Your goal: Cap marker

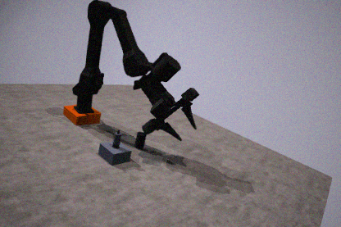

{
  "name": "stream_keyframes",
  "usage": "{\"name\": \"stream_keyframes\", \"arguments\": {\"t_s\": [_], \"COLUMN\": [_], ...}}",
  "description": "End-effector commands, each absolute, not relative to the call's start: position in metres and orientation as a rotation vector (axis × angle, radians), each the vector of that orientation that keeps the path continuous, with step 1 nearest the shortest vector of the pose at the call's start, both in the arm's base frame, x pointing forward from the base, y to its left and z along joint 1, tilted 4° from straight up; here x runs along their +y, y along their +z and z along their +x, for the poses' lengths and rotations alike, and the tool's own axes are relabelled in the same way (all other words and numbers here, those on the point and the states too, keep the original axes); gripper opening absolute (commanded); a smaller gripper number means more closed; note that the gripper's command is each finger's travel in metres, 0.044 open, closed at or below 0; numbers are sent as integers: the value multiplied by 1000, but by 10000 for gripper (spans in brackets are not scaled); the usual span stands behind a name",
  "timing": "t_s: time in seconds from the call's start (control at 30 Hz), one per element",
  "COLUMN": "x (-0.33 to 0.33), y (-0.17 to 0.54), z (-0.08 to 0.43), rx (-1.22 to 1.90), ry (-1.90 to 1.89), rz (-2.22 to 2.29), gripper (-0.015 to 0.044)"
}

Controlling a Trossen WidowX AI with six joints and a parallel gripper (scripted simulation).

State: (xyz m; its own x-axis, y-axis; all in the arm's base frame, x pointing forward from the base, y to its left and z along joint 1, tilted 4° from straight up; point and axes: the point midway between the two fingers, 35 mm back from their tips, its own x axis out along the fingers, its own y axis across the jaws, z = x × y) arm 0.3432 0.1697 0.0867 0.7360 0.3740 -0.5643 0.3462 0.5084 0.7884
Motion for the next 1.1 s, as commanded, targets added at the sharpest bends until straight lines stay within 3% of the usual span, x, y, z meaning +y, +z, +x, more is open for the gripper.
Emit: {"name": "stream_keyframes", "arguments": {"t_s": [0.0,0.47,0.9,1.07], "x": [161,123,124,123], "y": [82,110,110,77], "z": [314,233,232,231], "rx": [1104,1494,1496,1496], "ry": [-208,-456,-457,-458], "rz": [762,386,383,383], "gripper": [250,250,250,250]}}
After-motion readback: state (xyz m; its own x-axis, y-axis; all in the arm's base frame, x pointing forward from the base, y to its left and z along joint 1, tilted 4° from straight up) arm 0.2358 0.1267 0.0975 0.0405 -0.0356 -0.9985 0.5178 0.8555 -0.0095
